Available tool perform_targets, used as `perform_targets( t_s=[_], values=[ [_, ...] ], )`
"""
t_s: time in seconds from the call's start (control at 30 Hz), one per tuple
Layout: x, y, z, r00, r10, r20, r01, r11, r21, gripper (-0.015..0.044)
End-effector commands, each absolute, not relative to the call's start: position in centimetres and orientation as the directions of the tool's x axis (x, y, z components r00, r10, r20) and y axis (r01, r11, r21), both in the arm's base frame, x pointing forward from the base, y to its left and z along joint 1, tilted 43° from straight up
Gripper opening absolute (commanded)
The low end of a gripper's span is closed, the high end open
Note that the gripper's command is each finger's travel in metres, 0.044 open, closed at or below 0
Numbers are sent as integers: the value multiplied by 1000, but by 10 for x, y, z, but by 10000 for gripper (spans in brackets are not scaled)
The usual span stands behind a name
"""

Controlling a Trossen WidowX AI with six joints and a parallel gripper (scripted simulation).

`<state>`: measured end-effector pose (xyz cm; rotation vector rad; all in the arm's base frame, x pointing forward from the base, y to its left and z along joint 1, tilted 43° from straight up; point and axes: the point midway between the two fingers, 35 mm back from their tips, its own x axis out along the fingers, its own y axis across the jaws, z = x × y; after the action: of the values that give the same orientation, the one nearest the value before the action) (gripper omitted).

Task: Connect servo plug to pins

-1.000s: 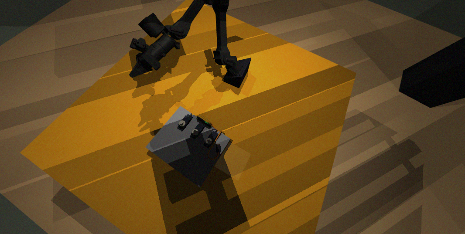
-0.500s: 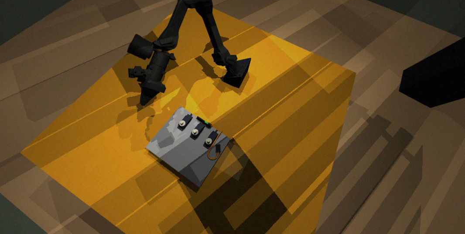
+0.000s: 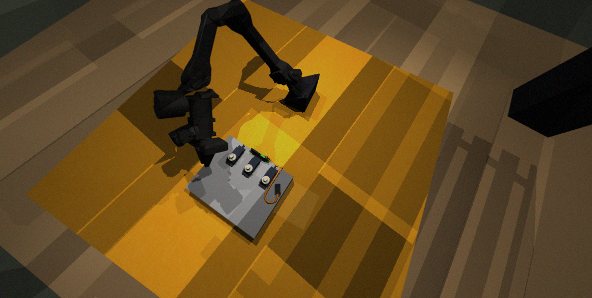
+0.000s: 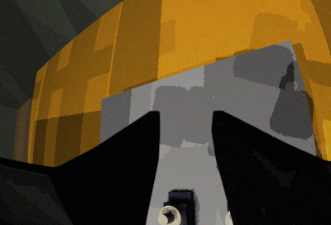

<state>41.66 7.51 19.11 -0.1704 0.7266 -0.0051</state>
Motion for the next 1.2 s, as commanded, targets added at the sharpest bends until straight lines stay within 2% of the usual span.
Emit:
perform_targets(
  t_s=[0.0, 0.27, 0.53, 0.87, 1.17],
  values=[
    [424, 91, 167, 670, -102, -735, -82, 974, -211, 115],
    [427, 119, 117, 510, -200, -836, -168, 931, -325, 115],
    [420, 144, 69, 361, -329, -873, -284, 853, -438, 115],
    [402, 171, 13, 219, -514, -830, -459, 696, -552, 115],
    [383, 186, -25, 162, -651, -742, -593, 537, -600, 115]
  ],
)
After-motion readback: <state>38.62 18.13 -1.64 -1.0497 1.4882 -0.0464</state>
